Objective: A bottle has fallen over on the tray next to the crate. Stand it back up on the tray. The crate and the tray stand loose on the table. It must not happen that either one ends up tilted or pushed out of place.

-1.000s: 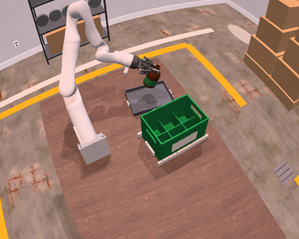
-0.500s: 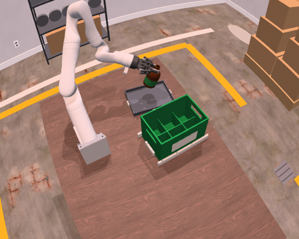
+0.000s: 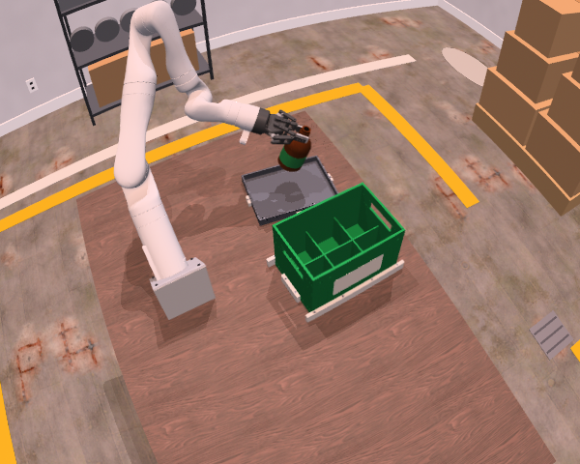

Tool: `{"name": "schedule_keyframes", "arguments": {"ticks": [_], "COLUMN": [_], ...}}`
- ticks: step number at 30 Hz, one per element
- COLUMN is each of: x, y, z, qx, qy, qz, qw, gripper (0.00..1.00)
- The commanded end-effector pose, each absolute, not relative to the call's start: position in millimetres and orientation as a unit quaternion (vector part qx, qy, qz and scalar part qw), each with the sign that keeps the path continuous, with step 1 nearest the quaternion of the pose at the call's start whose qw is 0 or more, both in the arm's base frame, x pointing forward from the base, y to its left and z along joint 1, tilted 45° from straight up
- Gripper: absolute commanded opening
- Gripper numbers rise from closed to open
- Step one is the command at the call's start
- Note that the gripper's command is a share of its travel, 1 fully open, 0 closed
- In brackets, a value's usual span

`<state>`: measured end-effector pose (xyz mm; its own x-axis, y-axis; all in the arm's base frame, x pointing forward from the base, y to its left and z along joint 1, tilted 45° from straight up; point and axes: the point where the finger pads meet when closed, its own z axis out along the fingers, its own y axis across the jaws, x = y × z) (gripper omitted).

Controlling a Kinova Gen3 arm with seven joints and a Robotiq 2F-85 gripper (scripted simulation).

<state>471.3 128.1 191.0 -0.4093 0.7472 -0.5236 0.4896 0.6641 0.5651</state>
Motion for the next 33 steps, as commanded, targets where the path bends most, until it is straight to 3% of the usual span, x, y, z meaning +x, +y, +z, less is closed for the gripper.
{"name": "schedule_keyframes", "arguments": {"ticks": [1, 33], "x": [470, 468], "y": [126, 145], "z": [189, 172], "qx": [0.380, 0.380], "qy": [0.821, 0.821], "qz": [0.162, 0.163], "qw": [0.394, 0.394], "gripper": [0.00, 0.00]}}
